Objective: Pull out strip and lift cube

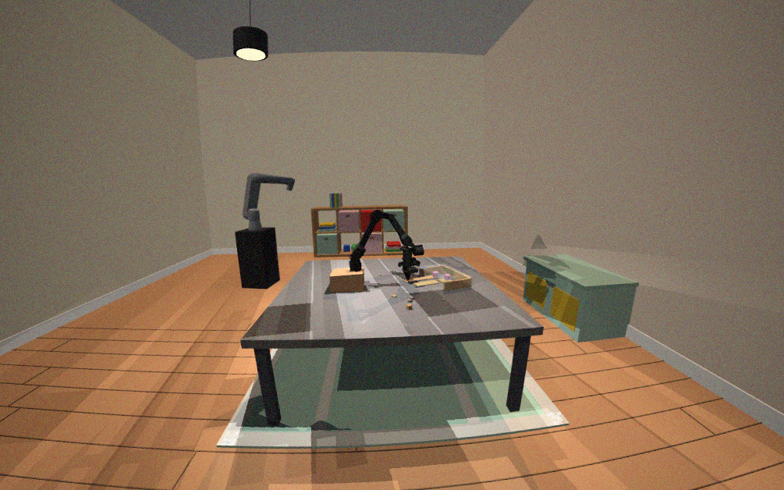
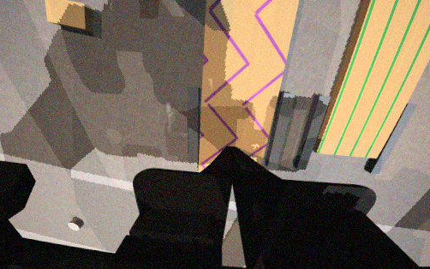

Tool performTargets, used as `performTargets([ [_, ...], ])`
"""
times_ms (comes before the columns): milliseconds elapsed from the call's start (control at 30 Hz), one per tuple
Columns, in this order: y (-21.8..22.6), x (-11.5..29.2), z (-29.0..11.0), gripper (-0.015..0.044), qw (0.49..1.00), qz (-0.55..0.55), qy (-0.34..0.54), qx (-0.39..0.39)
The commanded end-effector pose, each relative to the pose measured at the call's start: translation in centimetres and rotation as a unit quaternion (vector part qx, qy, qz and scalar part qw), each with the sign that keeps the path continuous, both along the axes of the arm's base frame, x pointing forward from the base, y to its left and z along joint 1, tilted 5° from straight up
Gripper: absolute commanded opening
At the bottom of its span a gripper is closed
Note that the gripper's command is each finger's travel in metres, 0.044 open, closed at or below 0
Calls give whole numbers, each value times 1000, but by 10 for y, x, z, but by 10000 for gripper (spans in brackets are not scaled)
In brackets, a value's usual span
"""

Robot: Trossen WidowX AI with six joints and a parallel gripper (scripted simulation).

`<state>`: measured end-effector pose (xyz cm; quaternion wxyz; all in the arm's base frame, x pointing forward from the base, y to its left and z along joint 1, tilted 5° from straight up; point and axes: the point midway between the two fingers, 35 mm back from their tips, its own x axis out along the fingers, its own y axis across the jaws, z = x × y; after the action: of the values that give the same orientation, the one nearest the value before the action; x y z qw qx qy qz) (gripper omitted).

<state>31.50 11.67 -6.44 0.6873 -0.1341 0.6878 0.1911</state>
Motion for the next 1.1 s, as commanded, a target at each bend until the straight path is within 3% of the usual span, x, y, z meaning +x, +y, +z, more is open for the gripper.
performTargets([
  [0,-6,-11,-4,0,1000,3,8,-6],
  [1067,-29,-54,-5,0,1000,3,10,-7],
])
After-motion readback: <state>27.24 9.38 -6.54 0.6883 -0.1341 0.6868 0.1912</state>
